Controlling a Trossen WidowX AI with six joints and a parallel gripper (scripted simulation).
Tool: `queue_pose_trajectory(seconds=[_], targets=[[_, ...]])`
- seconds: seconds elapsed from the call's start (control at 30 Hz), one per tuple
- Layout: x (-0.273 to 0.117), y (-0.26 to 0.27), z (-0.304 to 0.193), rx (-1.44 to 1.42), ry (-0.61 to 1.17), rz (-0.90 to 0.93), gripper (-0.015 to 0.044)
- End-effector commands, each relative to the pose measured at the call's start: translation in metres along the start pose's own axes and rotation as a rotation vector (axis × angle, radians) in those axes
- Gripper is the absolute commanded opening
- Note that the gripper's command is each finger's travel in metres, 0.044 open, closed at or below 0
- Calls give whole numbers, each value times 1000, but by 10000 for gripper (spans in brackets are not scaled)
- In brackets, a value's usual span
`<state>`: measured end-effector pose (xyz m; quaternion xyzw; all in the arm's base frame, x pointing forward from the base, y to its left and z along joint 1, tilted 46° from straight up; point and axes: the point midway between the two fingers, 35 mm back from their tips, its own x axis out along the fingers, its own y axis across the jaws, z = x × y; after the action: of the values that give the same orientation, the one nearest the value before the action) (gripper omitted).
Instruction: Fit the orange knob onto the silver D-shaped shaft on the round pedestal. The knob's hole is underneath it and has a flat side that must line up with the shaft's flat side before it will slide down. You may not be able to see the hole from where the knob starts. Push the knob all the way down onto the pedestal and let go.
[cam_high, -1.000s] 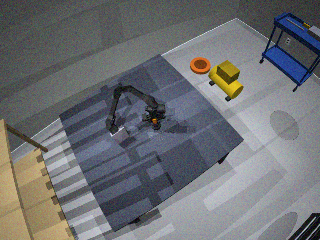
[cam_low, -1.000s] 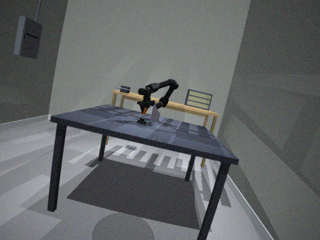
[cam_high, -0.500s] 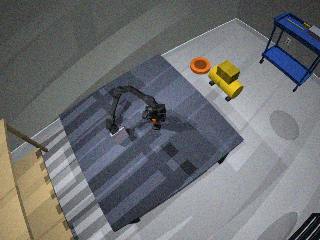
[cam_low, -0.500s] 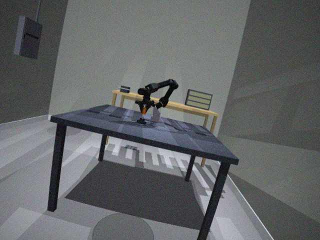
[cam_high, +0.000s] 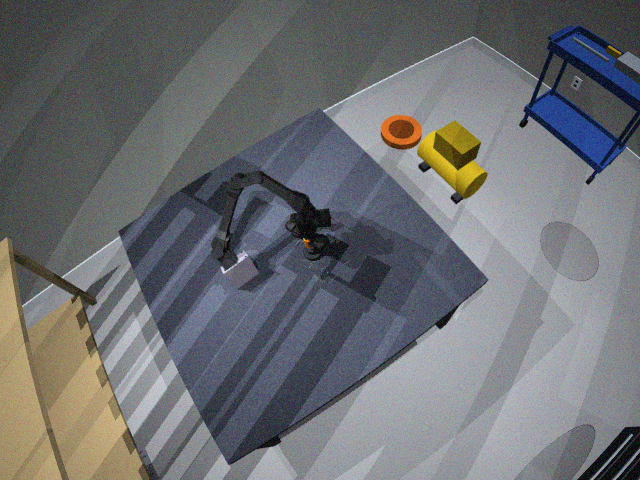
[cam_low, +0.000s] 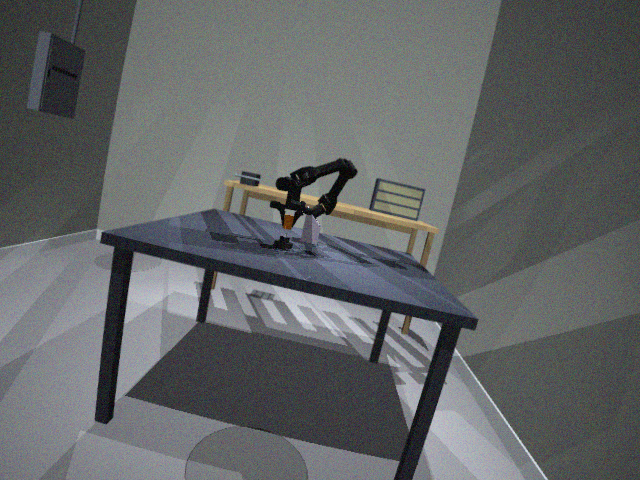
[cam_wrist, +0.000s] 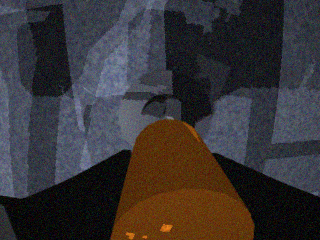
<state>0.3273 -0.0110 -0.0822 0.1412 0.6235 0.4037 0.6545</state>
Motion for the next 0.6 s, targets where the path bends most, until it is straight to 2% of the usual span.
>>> queue_pose_trajectory(seconds=[0.0,0.57], targets=[[-3,2,2,104,-7,-8,0],[-3,-1,7,596,-9,-6,0]])
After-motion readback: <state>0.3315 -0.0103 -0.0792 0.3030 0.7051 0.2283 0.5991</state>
